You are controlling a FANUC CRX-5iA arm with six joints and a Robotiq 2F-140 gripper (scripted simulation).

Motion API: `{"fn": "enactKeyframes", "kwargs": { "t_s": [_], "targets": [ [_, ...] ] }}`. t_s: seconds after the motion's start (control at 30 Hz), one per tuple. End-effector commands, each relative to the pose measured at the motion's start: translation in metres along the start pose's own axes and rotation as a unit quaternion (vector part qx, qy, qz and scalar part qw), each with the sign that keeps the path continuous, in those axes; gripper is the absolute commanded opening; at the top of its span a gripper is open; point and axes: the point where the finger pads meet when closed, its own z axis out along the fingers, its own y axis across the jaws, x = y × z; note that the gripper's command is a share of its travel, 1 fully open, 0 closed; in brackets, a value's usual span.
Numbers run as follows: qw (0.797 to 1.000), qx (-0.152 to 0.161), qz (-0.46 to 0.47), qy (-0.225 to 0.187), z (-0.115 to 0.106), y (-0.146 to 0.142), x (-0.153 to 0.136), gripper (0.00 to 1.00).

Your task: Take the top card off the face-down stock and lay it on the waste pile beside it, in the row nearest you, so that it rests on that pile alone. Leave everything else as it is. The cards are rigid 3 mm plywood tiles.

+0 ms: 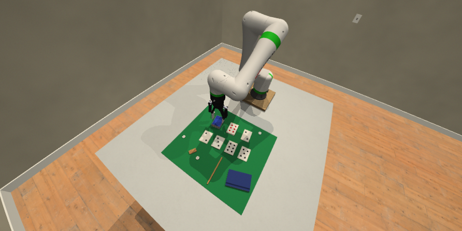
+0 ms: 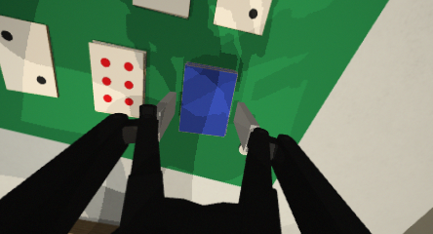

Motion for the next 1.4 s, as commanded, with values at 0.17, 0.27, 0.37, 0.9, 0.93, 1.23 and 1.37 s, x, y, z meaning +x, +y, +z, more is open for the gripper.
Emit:
{"fn": "enactKeyframes", "kwargs": {
  "t_s": [0.17,0.27,0.37,0.9,0.93,1.23,1.37],
  "targets": [
    [1.000,0.000,0.000,0.000,-0.0002,0.0001,0.0002,0.50],
    [1.000,0.000,0.000,0.000,-0.0002,0.0001,0.0002,0.50],
    [1.000,0.000,0.000,0.000,-0.0002,0.0001,0.0002,0.50],
    [1.000,0.000,0.000,0.000,0.0029,0.0001,0.0002,0.50],
    [1.000,0.000,0.000,0.000,0.0035,0.0001,0.0002,0.50],
    [1.000,0.000,0.000,0.000,0.0084,0.0002,0.0003,0.50],
    [1.000,0.000,0.000,0.000,0.0090,0.0002,0.0003,0.50]
  ]
}}
